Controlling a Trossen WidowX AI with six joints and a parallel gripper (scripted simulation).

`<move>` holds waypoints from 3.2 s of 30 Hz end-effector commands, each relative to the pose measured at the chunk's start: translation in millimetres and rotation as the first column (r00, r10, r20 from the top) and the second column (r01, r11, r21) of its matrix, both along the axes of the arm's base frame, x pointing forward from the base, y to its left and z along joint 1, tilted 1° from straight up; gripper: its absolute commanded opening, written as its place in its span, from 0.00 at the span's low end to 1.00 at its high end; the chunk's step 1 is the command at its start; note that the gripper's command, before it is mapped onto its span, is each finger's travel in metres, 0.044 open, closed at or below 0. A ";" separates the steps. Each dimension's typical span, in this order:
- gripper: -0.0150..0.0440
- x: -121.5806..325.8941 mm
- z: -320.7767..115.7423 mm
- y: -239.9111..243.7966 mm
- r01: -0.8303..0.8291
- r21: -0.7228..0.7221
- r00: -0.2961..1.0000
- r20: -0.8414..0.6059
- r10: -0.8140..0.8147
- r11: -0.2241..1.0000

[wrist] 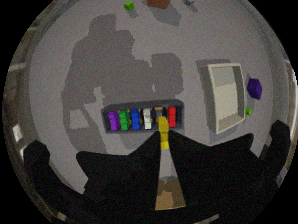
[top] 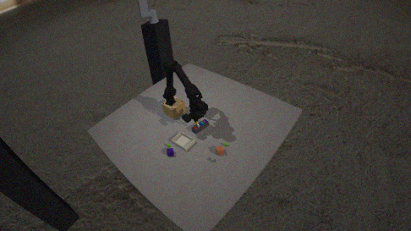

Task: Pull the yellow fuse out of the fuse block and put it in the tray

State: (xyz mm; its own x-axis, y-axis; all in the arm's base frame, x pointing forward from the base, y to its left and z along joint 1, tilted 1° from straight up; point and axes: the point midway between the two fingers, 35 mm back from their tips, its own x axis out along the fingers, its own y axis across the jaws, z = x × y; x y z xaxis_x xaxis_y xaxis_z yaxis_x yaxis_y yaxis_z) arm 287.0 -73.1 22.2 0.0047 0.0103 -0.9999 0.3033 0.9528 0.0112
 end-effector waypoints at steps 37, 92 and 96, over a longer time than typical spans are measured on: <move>0.25 -19.3 10.9 -149.8 0.002 -0.013 1.000 0.009 -0.002 1.000; 0.81 -19.3 10.9 -149.8 0.002 -0.013 1.000 0.009 -0.002 1.000; 0.81 -19.3 10.9 -149.8 0.002 -0.013 1.000 0.009 -0.002 1.000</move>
State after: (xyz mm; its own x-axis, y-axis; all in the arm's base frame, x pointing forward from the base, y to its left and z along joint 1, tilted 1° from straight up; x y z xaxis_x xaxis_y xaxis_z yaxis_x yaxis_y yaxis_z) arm 268.8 -223.4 30.7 0.0181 -0.0039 -0.9998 0.3105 0.9506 0.0019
